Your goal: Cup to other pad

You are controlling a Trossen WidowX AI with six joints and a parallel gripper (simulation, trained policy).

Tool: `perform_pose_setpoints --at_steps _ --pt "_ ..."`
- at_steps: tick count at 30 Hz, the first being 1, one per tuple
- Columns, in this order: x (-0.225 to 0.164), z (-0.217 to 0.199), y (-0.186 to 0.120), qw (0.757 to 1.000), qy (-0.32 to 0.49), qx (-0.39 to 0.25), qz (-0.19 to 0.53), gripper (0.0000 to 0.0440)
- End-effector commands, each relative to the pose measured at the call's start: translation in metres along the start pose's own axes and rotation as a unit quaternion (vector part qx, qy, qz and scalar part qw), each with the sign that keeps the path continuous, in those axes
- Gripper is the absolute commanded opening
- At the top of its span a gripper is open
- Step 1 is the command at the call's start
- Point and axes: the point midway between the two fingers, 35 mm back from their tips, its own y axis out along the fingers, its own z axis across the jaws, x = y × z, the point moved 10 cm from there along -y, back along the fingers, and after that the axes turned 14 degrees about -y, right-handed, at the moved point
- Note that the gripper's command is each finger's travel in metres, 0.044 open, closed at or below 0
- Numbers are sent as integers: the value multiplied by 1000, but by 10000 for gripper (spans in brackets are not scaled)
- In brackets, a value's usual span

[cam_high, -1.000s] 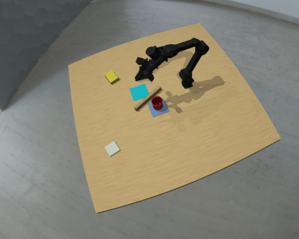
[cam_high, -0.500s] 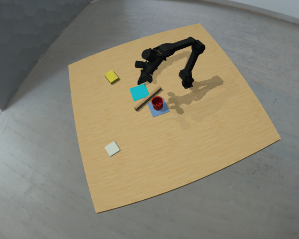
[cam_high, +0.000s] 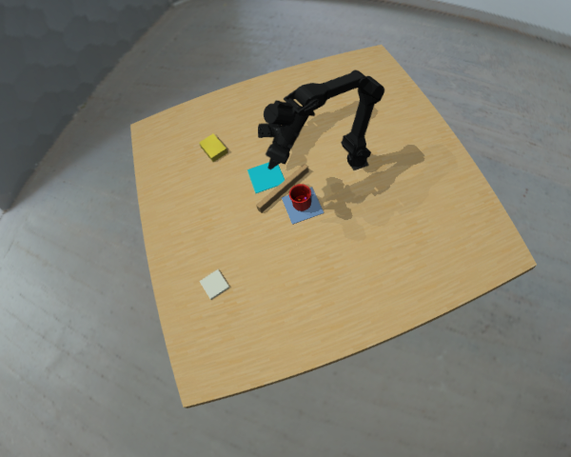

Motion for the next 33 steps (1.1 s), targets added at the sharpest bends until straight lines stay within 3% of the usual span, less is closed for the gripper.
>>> perform_pose_setpoints --at_steps 1,16,33 --pt "0 4 4 999 20 -11 26 119" --pt "-6 10 22 987 65 -82 118 119" --pt "-19 1 48 958 84 -177 211 136"
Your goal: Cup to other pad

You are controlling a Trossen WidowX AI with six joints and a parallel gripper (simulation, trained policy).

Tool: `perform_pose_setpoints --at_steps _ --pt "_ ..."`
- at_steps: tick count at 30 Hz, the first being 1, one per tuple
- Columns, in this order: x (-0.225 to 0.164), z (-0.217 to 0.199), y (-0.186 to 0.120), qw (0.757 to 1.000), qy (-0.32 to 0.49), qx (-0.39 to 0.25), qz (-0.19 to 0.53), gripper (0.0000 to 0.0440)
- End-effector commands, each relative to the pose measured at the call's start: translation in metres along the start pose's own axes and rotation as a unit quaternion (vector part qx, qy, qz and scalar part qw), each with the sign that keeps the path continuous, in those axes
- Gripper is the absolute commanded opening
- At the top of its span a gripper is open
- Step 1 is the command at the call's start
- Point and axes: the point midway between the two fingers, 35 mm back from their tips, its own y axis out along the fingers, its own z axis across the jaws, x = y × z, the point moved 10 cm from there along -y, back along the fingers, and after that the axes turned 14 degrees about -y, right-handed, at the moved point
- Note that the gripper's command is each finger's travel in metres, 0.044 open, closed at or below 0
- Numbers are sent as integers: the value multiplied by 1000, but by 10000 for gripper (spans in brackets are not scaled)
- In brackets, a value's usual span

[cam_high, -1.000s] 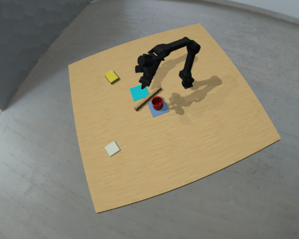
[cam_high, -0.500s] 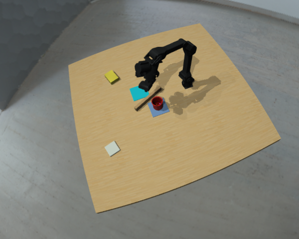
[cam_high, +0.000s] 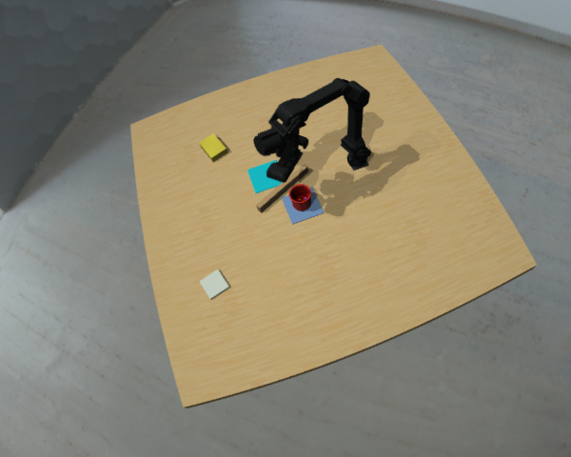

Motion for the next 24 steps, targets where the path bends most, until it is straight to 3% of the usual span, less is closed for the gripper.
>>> perform_pose_setpoints --at_steps 1,24 --pt "1 0 9 999 8 -25 19 137" --pt "-5 -4 58 989 43 -117 73 153"
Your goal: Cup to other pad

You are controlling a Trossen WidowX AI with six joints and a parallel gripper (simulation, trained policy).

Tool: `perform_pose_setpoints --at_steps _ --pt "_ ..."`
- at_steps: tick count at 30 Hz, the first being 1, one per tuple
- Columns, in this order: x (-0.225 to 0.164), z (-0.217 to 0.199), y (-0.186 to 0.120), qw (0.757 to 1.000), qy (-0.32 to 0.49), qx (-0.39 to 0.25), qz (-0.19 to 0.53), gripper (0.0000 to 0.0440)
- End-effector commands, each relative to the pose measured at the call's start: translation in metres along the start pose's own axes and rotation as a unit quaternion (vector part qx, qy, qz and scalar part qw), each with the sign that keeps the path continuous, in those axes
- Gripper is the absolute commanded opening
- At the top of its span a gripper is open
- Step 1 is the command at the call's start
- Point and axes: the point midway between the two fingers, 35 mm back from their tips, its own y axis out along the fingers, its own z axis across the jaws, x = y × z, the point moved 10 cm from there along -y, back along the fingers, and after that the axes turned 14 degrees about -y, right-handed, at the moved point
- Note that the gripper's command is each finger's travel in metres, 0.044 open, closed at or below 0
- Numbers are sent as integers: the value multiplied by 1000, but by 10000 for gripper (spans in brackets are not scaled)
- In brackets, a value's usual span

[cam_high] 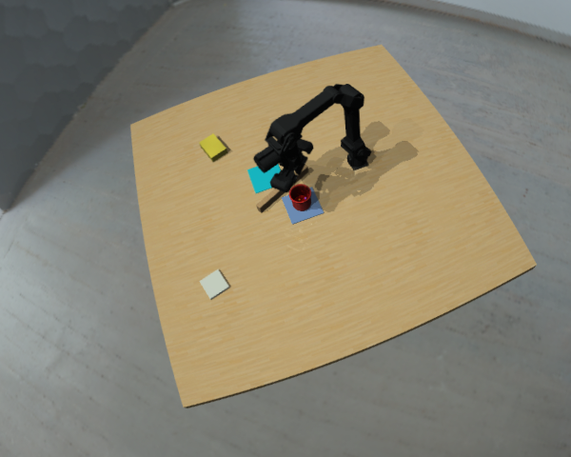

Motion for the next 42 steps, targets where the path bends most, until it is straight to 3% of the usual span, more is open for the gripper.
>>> perform_pose_setpoints --at_steps 1,33,40,42 --pt "0 2 13 1000 6 -18 8 154" --pt "-10 9 108 996 -34 -70 34 169" --pt "-11 7 120 995 -64 -66 28 23" --pt "-10 7 118 995 -68 -62 24 6"
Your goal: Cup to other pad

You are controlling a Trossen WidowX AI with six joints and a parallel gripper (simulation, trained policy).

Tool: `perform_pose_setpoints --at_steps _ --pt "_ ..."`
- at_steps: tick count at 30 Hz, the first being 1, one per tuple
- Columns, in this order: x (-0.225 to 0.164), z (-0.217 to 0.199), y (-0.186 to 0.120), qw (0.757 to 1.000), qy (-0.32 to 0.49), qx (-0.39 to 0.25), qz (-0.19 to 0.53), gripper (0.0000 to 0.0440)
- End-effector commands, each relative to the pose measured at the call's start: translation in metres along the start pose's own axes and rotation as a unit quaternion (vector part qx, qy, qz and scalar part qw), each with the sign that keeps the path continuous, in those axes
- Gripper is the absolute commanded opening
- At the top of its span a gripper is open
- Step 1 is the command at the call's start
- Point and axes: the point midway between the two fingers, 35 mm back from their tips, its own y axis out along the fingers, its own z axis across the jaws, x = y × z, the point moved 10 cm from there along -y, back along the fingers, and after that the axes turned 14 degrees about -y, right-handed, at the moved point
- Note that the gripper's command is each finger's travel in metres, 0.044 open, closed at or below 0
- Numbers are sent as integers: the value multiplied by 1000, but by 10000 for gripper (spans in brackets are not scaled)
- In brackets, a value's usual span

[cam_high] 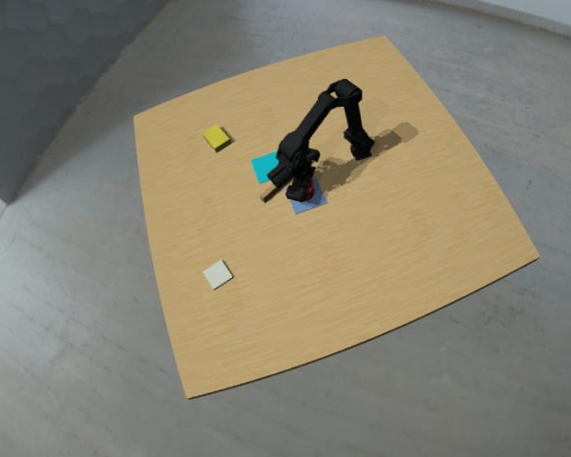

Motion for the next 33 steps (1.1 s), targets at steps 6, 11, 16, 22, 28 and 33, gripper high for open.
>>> perform_pose_setpoints --at_steps 6,11,16,22,28,33 --pt "3 -3 -4 1000 -6 7 -12 4" --pt "6 -5 -14 1000 2 20 -22 0" --pt "8 -8 -26 999 16 34 -29 0" --pt "12 -16 -45 997 41 52 -39 0" --pt "19 -25 -64 994 68 70 -52 0" --pt "27 -34 -76 990 89 83 -65 0"
